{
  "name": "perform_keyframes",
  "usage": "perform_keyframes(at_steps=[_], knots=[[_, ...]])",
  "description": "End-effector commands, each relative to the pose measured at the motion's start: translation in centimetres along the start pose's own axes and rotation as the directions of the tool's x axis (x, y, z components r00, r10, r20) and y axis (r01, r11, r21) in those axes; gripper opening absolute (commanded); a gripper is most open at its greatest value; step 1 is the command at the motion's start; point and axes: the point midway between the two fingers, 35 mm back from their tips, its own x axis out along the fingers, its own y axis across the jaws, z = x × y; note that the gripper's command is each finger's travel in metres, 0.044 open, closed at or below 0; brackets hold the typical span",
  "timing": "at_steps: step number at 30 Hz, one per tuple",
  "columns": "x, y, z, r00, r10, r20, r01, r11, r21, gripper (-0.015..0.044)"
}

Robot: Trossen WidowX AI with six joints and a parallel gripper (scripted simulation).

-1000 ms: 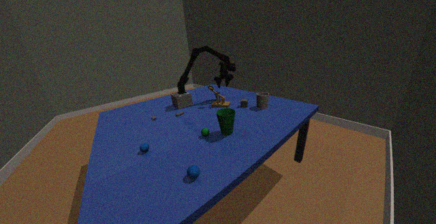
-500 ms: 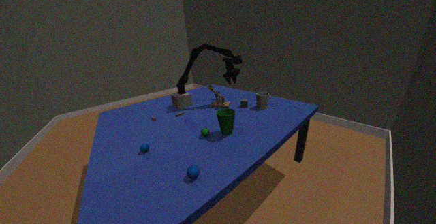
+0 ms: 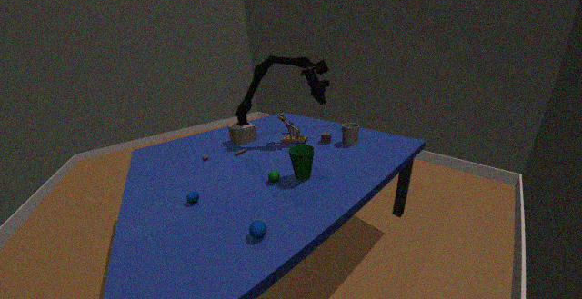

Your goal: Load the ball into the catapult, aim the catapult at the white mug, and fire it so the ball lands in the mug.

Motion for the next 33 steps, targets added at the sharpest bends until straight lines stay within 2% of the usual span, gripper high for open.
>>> perform_keyframes(at_steps=[1, 10, 33], knots=[[-0.9, -2.8, 2.0, 0.996, -0.007, 0.088, -0.003, 0.993, 0.117, 0.0440], [-3.1, -8.2, 5.0, 0.969, -0.042, 0.244, -0.037, 0.950, 0.310, 0.0440], [-3.2, -8.3, 5.0, 0.968, -0.043, 0.247, -0.038, 0.949, 0.313, 0.0440]])
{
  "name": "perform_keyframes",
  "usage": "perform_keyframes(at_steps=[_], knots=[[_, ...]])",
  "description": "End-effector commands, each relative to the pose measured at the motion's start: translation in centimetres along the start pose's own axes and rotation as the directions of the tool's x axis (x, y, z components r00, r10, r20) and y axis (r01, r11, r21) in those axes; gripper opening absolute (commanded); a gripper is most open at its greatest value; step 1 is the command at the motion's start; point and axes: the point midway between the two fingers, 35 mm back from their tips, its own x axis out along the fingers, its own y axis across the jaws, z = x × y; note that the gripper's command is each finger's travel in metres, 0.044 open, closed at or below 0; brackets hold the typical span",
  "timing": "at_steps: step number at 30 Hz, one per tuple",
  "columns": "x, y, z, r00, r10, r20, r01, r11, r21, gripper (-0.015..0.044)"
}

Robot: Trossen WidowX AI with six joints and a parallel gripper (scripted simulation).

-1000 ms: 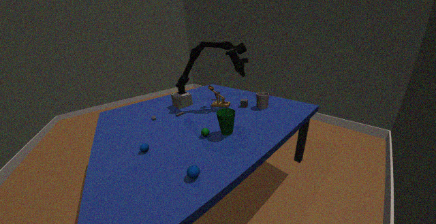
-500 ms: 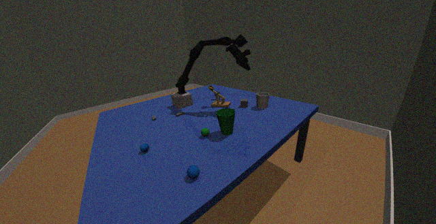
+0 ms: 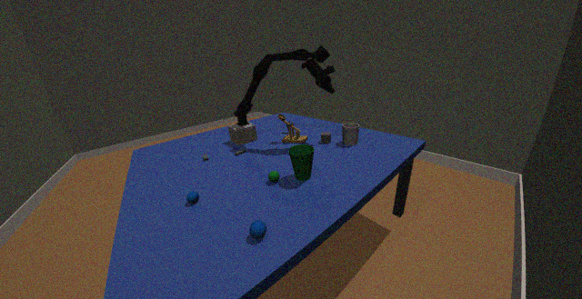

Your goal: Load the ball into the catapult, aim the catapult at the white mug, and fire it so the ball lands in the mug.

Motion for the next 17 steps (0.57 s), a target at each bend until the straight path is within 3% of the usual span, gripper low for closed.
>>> perform_keyframes(at_steps=[1, 17], knots=[[-0.01, 0.04, 0.07, 1.000, 0.003, 0.003, -0.003, 1.000, 0.004, 0.0440], [0.00, 0.00, 0.00, 1.000, 0.000, 0.000, 0.000, 1.000, 0.000, 0.0440]])
